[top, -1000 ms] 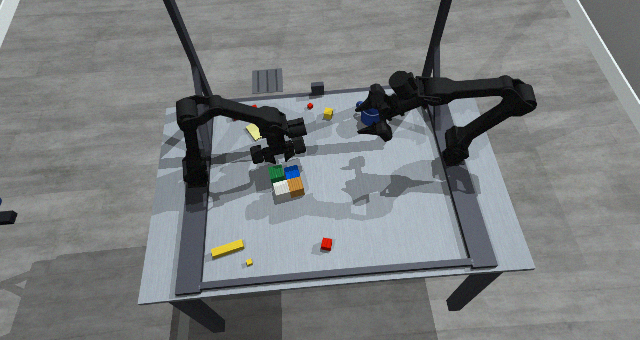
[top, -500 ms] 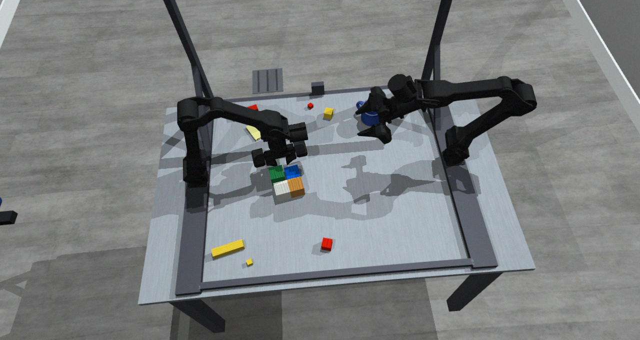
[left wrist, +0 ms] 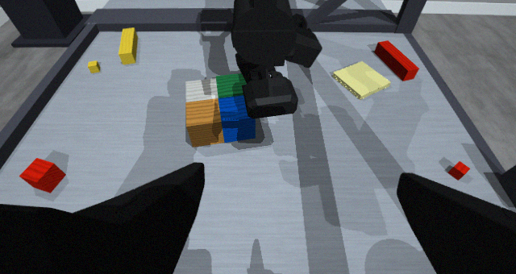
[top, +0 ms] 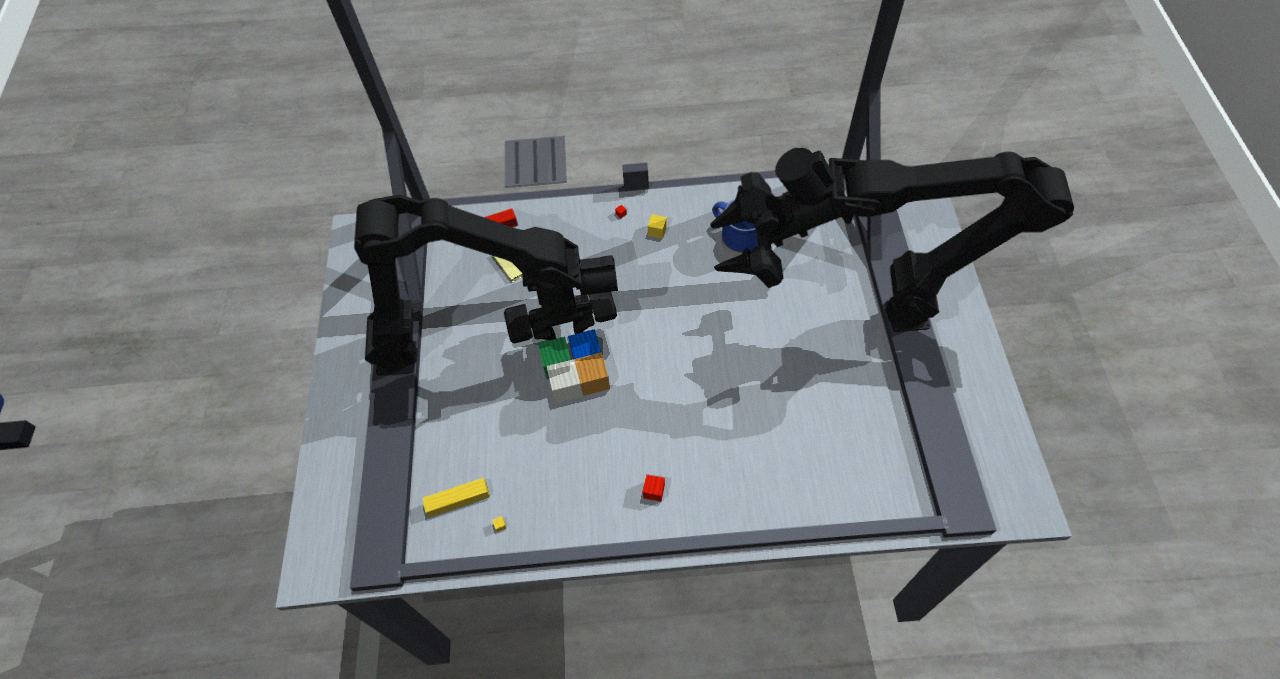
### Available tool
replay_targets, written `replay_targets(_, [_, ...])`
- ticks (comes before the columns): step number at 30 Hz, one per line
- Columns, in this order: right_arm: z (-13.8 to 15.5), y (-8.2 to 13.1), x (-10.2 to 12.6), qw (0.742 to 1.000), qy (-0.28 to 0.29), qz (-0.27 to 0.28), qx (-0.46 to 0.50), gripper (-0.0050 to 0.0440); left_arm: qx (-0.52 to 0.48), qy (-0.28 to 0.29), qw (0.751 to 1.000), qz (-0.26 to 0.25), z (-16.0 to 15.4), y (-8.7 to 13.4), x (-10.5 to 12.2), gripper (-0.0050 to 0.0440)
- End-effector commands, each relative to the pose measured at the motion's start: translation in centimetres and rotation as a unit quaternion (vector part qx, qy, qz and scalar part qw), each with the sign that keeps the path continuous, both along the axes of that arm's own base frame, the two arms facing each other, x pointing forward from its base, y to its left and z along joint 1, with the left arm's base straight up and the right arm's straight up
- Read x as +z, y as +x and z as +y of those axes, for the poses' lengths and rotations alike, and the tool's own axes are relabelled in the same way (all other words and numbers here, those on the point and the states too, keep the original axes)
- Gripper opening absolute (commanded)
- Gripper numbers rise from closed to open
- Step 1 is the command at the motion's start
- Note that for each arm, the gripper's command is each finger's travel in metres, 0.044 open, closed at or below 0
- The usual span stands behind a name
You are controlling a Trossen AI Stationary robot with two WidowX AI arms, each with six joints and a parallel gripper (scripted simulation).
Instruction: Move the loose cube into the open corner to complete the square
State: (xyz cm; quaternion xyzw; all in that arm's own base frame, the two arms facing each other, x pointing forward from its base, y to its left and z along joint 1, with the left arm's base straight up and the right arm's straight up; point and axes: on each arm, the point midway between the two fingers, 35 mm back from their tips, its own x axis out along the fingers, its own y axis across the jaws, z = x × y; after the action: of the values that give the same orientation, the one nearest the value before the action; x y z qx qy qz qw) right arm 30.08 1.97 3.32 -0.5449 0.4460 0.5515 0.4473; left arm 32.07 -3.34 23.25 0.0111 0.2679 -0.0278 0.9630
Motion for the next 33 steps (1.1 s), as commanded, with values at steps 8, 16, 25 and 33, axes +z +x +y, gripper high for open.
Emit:
replay_targets(8, [1.4,-0.3,1.4,0.999,-0.005,-0.017,-0.037,0.0169,0.002,0.000,1.000,-0.014,0.1,0.1,1.0,0.0400])
replay_targets(16, [1.5,1.9,6.2,0.980,0.005,-0.108,-0.167,0.0169,0.002,0.000,1.000,-0.014,0.1,0.1,1.0,0.0400])
replay_targets(25, [-1.7,-0.4,6.3,0.902,0.037,-0.094,-0.421,0.0169,0.049,-0.002,0.998,-0.046,1.8,1.8,2.5,0.0400])
replay_targets(33, [-3.6,-1.9,6.3,0.815,0.055,-0.082,-0.572,0.0169,0.077,0.000,0.995,-0.062,2.9,2.8,3.2,0.0400])
